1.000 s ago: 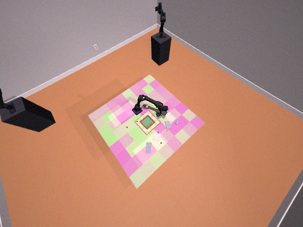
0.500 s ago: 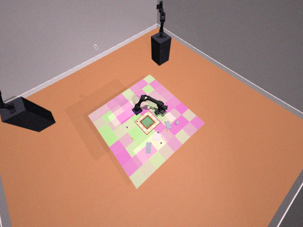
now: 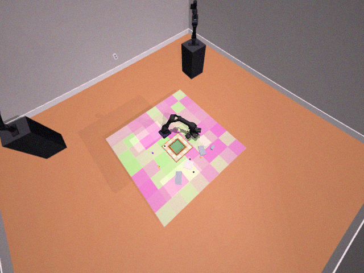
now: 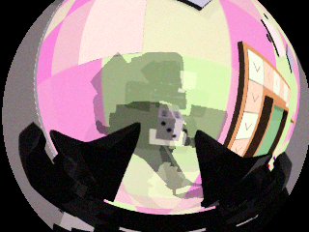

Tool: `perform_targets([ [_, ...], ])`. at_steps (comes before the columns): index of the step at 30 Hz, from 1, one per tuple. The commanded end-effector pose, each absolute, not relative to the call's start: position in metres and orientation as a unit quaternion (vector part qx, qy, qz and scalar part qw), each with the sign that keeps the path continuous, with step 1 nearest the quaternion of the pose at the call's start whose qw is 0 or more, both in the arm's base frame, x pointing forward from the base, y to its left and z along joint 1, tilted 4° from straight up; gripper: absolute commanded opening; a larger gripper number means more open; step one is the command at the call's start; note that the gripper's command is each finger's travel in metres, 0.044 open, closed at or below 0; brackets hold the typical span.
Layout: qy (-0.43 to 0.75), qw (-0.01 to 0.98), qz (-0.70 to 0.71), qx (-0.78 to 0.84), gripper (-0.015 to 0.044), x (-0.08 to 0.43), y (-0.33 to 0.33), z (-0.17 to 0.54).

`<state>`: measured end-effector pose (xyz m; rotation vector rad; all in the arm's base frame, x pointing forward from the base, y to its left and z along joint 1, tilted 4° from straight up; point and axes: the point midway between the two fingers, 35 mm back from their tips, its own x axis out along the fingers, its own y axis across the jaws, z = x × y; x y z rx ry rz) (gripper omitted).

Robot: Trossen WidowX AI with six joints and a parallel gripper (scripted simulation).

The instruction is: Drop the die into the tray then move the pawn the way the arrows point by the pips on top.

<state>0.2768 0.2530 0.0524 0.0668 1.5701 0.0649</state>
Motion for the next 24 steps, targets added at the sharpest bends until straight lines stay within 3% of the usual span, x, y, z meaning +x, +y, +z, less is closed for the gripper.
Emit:
perform_targets([
  [1,0.708,0.705,0.031,0.030,0.0275,0.276,0.254,0.045],
  [10,0.708,0.705,0.031,0.030,0.0275,0.276,0.254,0.033],
  [16,0.708,0.705,0.031,0.030,0.0118,0.276,0.254,0.033],
  [24,0.708,0.705,0.031,0.030,0.0064,0.276,0.254,0.033],
])
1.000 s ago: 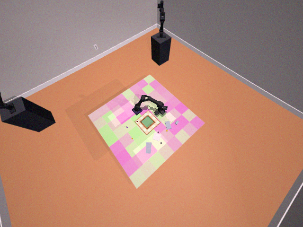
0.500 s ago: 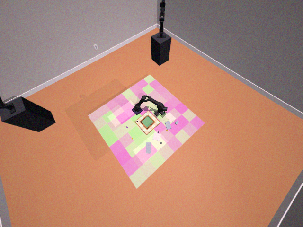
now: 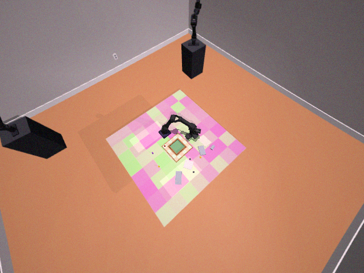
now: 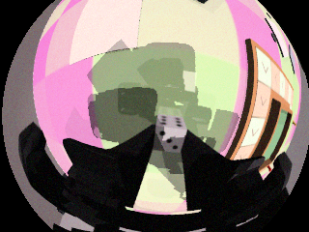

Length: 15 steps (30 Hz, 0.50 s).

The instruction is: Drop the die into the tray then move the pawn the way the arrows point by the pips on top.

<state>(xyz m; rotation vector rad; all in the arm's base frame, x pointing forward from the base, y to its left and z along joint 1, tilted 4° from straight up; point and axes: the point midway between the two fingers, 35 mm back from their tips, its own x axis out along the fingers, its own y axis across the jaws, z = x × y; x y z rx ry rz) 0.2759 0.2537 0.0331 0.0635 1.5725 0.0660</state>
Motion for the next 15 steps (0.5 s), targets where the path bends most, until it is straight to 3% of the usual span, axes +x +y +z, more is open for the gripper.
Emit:
perform_targets([
  [1,0.708,0.705,0.031,0.030,0.0038,0.276,0.254,0.033],
  [3,0.708,0.705,0.031,0.030,0.0000,0.276,0.255,0.036],
  [15,0.708,0.705,0.031,0.031,0.0000,0.285,0.256,0.096],
])
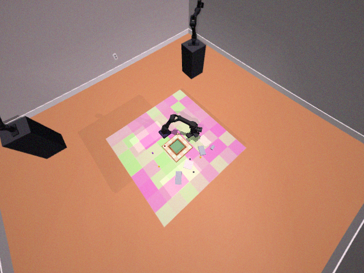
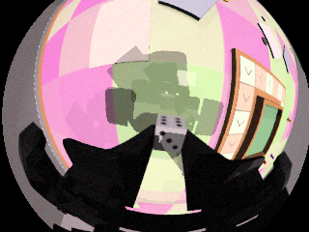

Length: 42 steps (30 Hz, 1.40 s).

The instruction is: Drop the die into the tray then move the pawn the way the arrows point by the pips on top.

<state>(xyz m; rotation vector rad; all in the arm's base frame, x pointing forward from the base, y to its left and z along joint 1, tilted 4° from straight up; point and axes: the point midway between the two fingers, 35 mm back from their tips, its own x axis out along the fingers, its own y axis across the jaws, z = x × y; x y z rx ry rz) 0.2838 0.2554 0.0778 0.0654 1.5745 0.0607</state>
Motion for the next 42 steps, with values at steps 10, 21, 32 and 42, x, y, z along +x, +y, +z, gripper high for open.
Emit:
perform_targets([
  [10,0.708,0.705,0.031,0.030,0.0000,0.285,0.249,0.148],
  [21,0.707,0.706,0.031,0.027,0.0000,0.295,0.219,0.150],
  [32,0.708,0.705,0.047,0.013,0.0000,0.303,0.156,0.138],
  [42,0.707,0.706,0.047,0.008,0.0000,0.302,0.097,0.123],
])
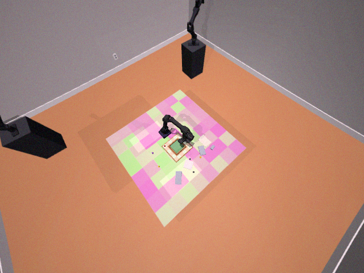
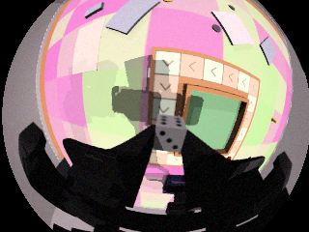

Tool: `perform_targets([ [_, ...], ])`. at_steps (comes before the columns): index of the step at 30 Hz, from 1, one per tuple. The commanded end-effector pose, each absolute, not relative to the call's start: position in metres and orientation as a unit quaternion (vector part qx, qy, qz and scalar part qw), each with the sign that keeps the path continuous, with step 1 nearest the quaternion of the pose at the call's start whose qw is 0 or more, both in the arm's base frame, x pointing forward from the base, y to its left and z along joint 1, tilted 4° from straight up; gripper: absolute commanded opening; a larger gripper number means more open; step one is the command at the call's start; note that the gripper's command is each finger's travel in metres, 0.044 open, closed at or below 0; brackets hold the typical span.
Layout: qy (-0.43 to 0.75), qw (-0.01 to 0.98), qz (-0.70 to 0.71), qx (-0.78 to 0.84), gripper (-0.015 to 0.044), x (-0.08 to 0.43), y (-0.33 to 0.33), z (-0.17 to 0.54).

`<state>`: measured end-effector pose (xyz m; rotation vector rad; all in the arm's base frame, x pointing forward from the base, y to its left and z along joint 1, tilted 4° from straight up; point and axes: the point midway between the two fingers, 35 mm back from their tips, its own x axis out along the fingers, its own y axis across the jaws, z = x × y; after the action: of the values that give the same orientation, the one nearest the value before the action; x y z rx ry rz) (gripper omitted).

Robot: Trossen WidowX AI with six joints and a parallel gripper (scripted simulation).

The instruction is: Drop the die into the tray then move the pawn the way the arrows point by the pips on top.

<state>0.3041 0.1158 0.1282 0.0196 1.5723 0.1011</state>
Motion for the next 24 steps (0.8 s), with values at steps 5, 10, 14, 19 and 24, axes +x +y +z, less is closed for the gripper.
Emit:
perform_targets([
  [5,0.707,0.706,0.045,0.007,0.0000,0.297,0.068,0.115],
  [10,0.707,0.706,0.044,0.006,0.0000,0.289,0.040,0.106],
  [14,0.707,0.706,0.043,0.005,0.0000,0.281,0.020,0.098],
  [19,0.707,0.706,0.042,0.005,0.0000,0.275,0.008,0.094],
  [24,0.677,0.735,0.040,0.006,0.0000,0.276,0.008,0.092],
])
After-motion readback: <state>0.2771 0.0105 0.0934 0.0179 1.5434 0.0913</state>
